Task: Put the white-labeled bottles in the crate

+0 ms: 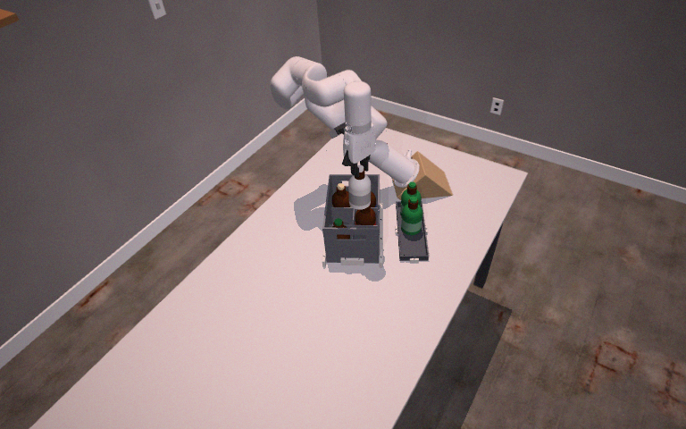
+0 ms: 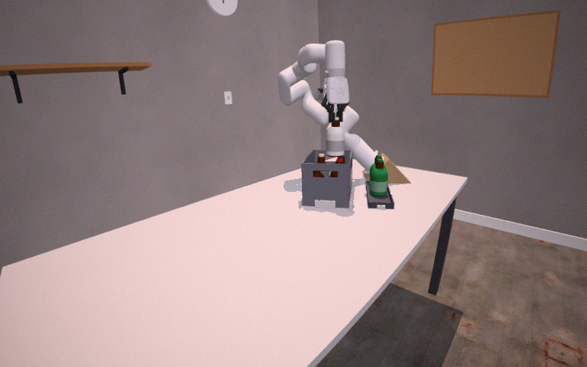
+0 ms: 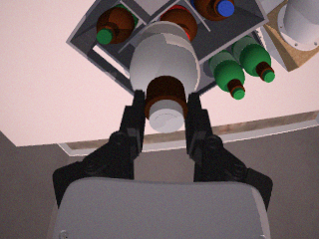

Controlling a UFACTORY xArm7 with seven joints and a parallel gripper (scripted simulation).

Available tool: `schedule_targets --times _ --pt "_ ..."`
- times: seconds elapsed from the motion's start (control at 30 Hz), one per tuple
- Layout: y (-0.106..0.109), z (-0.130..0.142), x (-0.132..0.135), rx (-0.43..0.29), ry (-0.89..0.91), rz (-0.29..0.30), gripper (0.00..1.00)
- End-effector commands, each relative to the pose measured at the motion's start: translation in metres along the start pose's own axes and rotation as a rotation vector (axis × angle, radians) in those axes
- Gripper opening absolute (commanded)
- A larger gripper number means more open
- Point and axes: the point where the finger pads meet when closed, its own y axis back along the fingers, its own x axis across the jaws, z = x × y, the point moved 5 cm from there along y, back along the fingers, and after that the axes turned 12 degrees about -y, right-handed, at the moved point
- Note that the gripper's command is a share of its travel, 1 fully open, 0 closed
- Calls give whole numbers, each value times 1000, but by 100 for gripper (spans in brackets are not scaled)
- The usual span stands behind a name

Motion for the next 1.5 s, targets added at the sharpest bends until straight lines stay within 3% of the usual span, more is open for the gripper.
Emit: schedule_targets --times 0.0,1.47 --pt "1 -5 -4 -4 1 -1 0" --pt "1 -53 -44 -4 1 -1 0"
